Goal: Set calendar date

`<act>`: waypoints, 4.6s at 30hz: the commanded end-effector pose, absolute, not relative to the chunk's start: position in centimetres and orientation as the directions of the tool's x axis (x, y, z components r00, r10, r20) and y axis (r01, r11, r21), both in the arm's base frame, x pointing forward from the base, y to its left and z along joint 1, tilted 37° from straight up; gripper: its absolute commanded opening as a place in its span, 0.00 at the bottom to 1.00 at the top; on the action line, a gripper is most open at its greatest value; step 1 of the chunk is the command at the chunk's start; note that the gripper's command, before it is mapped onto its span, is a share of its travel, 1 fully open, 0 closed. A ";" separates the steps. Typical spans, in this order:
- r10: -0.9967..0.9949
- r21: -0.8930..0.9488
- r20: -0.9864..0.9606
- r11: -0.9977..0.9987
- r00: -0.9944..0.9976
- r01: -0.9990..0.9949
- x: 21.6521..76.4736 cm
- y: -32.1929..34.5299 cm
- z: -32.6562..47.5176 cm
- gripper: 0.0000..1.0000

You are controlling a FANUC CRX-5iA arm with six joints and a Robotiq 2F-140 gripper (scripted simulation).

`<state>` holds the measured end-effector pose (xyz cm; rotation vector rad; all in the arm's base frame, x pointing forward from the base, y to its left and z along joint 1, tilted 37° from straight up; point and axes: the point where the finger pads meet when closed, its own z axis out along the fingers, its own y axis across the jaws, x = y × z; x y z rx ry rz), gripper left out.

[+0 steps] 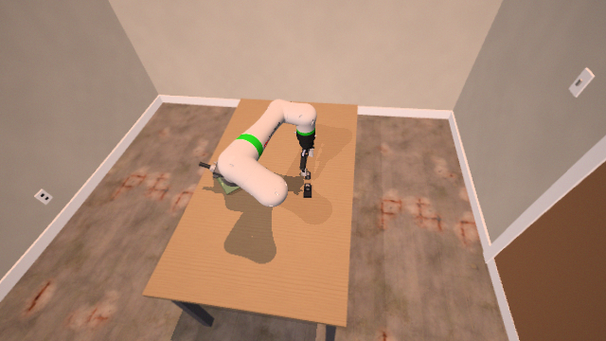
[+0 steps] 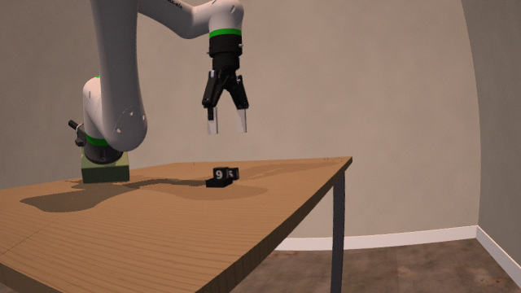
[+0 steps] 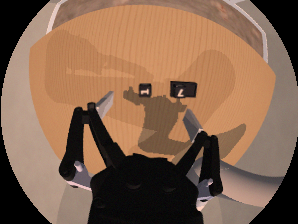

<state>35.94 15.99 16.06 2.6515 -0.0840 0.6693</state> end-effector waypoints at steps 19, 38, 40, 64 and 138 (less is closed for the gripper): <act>-0.617 -0.072 0.595 -0.679 0.515 -0.731 36.4 12.0 18.4 1.00; -0.874 -0.361 0.479 -0.277 0.078 -0.890 36.4 9.2 19.8 1.00; -0.874 -0.361 0.479 -0.277 0.078 -0.890 36.4 9.2 19.8 0.29; -0.874 -0.361 0.479 -0.277 0.078 -0.890 36.4 9.2 19.8 0.29; -0.875 -0.362 0.478 -0.275 0.076 -0.891 38.7 7.2 15.6 0.29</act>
